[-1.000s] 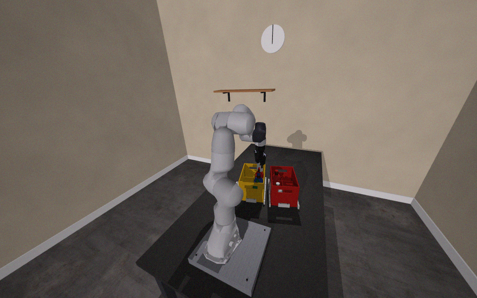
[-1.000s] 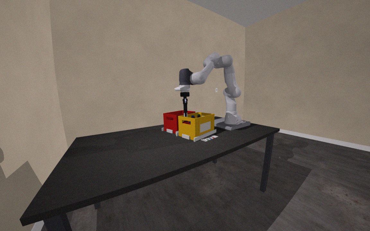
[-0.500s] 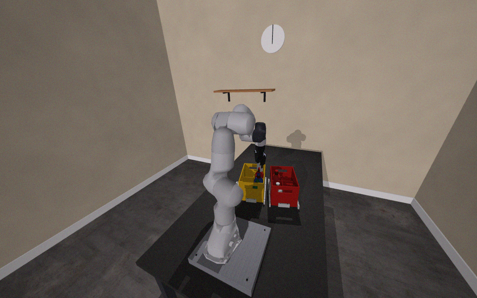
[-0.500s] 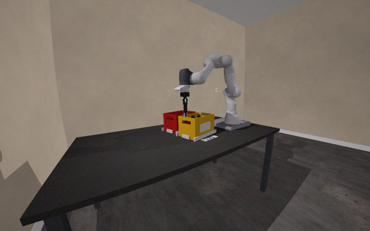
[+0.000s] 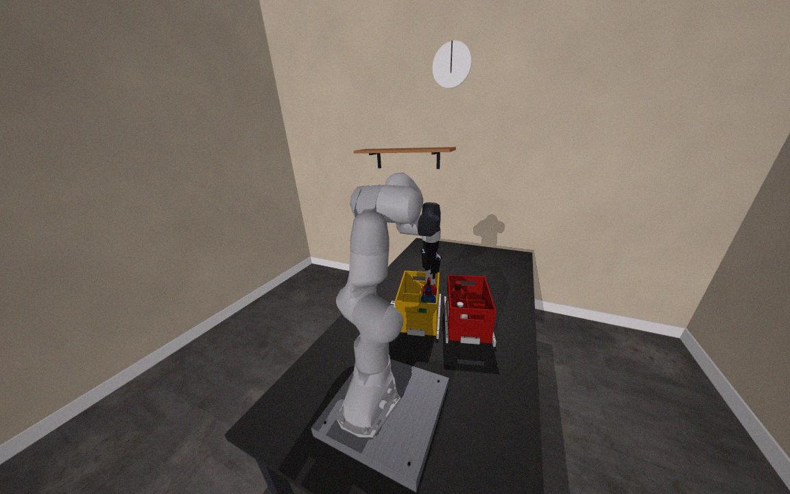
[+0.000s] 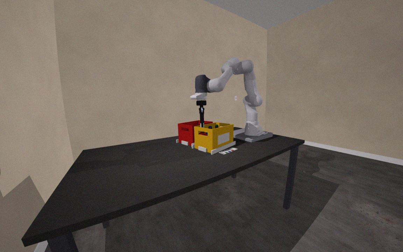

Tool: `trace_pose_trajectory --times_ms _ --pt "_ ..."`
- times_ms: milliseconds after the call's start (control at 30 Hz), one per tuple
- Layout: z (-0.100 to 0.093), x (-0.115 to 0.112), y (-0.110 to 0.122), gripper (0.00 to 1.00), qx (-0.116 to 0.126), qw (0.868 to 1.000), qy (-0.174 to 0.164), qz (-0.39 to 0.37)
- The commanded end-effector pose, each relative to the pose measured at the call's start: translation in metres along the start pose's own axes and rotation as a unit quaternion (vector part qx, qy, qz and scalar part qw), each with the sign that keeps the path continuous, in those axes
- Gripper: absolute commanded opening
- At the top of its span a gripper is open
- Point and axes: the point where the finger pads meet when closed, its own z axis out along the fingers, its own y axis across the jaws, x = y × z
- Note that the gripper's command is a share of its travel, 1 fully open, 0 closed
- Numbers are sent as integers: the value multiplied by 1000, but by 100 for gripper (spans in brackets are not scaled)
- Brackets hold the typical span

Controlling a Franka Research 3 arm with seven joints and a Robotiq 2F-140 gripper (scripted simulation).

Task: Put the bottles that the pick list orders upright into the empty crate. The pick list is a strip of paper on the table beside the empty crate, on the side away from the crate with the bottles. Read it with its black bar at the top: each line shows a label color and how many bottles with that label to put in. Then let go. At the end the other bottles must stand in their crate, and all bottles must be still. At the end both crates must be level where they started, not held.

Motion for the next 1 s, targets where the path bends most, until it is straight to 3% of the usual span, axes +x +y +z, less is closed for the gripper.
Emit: trace_pose_trajectory --times_ms 0,33,967 --pt "-2 3 -3 0 2 1000 5 0" --pt "0 3 -3 38 2 1000 5 0" --pt "0 3 -3 38 2 1000 5 0"
